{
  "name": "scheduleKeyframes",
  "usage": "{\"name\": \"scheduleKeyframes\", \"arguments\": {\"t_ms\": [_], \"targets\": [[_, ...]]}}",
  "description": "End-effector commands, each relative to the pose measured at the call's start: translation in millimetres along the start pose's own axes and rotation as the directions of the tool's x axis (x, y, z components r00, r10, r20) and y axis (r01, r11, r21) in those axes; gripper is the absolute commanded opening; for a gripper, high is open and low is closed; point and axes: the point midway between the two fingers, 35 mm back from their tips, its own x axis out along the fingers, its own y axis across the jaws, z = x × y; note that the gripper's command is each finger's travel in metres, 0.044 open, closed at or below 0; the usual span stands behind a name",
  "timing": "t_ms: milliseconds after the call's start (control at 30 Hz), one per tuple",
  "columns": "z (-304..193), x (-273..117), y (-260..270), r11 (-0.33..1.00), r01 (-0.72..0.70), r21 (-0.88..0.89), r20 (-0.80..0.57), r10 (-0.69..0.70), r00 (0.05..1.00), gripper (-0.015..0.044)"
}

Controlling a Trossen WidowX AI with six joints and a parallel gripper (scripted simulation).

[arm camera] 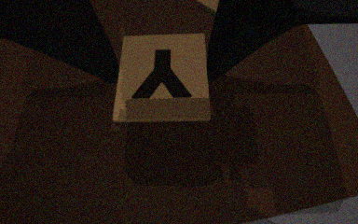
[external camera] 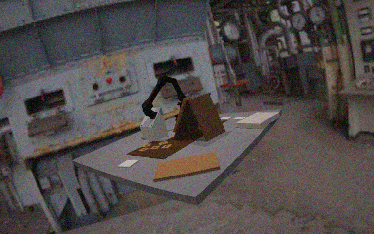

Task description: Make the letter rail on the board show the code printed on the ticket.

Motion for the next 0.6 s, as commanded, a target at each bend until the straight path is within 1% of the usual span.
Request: {"name": "scheduleKeyframes", "arguments": {"t_ms": [0,567], "targets": [[0.0,-3.3,-0.1,1.0,0.006,0.0,-0.001,-0.006,1.0,0.0],[3.2,-4.6,5.3,1.0,0.005,-0.001,-0.001,-0.005,1.0,0.0]]}}
